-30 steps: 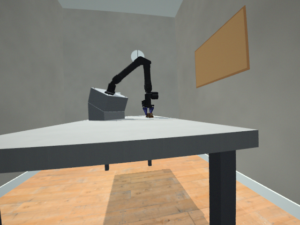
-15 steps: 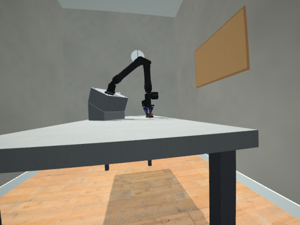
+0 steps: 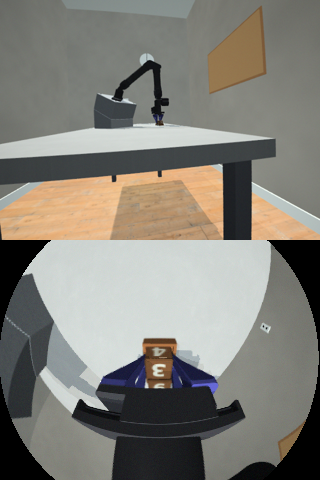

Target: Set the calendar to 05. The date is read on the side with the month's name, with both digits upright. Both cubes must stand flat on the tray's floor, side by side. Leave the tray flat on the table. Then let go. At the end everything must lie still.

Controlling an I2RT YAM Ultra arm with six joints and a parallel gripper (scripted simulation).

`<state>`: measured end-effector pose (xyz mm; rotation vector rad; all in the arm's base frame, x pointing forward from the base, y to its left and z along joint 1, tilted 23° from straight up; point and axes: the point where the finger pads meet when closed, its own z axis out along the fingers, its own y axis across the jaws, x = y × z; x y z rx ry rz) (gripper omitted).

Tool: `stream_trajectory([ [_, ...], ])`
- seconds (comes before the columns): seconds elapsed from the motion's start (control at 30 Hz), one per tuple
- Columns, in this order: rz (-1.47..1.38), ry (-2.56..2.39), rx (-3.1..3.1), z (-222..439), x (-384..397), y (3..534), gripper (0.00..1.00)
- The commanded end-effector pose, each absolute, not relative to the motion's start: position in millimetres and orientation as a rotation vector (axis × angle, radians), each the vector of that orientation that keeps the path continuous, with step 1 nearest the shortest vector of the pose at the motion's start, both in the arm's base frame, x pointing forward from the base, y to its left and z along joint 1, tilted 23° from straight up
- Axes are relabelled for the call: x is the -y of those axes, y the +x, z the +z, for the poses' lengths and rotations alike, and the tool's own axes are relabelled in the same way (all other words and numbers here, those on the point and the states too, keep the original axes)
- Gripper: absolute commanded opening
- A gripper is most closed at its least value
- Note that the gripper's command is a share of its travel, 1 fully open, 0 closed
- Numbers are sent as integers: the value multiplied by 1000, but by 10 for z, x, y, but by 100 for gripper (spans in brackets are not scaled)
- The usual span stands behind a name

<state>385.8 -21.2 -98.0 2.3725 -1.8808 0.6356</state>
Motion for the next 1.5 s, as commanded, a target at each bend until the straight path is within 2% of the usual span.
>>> stream_trajectory([
  [0.0,638,2390,1888,-954,178,3890,27],
  [0.43,638,2390,1888,-900,162,3872,27],
  [1.0,638,2390,1889,-73,-84,3610,27],
  [1.47,638,2385,1898,-35,-90,3600,27],
])
